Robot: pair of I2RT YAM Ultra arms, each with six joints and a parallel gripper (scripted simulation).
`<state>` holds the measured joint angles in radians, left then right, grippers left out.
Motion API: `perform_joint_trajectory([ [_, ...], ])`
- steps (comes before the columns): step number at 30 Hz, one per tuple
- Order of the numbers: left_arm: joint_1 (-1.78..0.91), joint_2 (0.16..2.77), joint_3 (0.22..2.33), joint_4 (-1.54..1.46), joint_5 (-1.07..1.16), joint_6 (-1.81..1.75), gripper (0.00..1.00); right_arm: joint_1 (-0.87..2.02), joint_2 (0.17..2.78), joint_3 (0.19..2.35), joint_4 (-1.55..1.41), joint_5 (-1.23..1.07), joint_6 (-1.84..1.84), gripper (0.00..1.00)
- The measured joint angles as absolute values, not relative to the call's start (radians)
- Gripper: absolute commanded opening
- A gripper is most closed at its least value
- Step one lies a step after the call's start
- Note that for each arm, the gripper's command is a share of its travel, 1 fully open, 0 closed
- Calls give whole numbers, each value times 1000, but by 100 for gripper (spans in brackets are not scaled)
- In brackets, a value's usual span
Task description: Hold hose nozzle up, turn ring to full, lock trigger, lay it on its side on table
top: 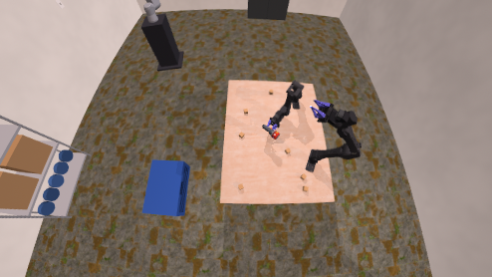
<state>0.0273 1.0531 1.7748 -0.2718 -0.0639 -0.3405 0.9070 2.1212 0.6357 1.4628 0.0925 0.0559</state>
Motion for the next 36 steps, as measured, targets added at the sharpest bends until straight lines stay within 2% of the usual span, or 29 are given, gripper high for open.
perform_joint_trajectory([
  [13, 296, 819, 1634, 170, 31, -230, 37, 907, 2121, 636, 1463, 93, 60, 35],
  [26, 80, 955, 1333, 262, -9, -102, 37, 907, 2121, 636, 1463, 93, 69, 35],
  [36, 47, 1011, 1052, 292, -20, -87, 37, 907, 2121, 636, 1463, 93, 77, 35],
])
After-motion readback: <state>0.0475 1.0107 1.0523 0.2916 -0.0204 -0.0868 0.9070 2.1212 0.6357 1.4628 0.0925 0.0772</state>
